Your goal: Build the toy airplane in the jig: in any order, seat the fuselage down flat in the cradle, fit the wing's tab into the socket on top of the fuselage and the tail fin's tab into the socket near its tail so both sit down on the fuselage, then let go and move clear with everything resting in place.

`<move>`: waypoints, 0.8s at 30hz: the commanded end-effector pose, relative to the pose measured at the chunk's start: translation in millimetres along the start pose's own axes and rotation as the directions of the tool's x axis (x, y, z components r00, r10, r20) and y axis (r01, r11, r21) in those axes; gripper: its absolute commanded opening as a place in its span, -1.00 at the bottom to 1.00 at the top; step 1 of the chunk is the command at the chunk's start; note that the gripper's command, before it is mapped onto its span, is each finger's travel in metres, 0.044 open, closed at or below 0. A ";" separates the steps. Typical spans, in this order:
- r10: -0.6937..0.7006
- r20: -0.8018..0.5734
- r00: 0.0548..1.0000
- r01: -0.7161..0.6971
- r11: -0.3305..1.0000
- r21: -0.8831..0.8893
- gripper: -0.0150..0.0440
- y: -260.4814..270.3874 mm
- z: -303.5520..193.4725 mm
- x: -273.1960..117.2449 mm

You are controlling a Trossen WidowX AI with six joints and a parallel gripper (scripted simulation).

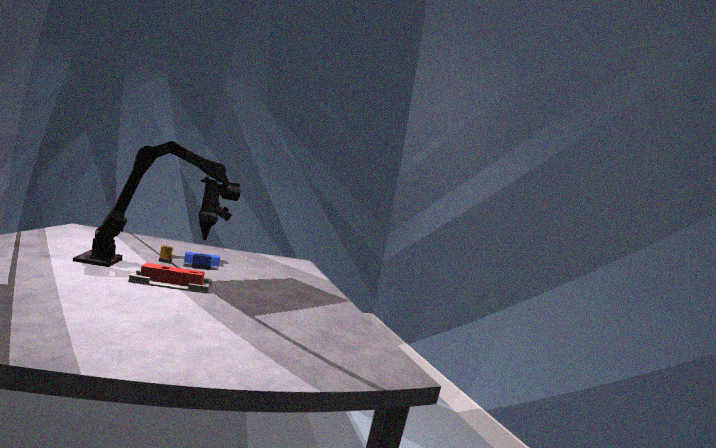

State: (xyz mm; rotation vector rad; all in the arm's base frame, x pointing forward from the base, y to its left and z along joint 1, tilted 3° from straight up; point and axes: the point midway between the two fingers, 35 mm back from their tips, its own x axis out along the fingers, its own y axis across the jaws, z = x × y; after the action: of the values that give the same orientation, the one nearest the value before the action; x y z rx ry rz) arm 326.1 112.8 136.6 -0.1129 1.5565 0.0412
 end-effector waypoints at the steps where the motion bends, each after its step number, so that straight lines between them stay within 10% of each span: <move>1: 0.002 0.011 1.000 -0.003 0.999 0.039 1.00 3.5 3.3 -1.3; 24: 0.002 0.011 1.000 -0.003 0.999 0.039 1.00 3.7 4.4 57.8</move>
State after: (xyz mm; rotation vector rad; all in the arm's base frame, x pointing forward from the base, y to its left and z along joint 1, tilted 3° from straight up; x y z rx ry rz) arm 330.5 114.2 83.4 -0.0810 1.5461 0.0132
